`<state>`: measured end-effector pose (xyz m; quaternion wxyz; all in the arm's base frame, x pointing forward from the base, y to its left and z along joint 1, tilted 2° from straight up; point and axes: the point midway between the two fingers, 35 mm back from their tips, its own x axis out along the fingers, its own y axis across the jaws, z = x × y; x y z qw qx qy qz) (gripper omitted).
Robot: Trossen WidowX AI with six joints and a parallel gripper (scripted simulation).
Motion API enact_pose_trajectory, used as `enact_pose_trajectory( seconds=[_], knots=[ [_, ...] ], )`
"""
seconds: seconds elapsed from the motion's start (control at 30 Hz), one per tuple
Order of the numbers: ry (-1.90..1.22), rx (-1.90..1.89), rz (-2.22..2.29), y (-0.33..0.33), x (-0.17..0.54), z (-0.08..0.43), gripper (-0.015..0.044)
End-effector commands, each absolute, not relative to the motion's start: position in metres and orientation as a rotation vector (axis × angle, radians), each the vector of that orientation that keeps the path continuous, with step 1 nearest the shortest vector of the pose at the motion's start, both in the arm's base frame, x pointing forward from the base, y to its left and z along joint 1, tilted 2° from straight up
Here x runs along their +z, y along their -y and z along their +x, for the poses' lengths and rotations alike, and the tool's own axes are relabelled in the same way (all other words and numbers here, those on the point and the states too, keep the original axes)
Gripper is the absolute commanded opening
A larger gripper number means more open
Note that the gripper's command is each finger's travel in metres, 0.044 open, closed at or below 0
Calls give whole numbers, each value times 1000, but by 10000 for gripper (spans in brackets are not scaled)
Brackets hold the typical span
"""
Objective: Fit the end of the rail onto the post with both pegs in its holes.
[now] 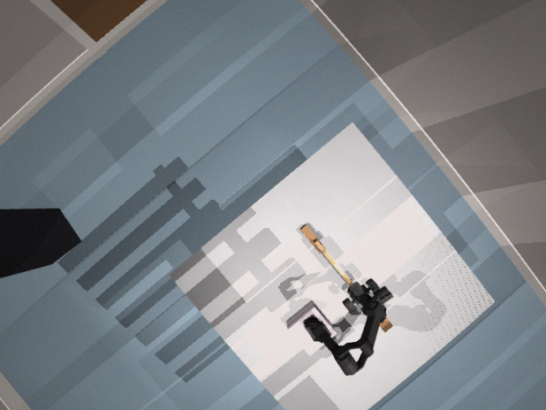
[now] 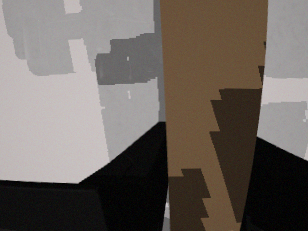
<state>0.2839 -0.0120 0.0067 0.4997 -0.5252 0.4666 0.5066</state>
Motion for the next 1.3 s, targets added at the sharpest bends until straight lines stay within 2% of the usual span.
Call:
enact_pose_trajectory(
  seconds=[0.0,1.27],
  knots=[
    [-1128,1225,-1269,12,6,284,0],
    [-1128,1225,-1269,18,6,284,0]
  ],
)
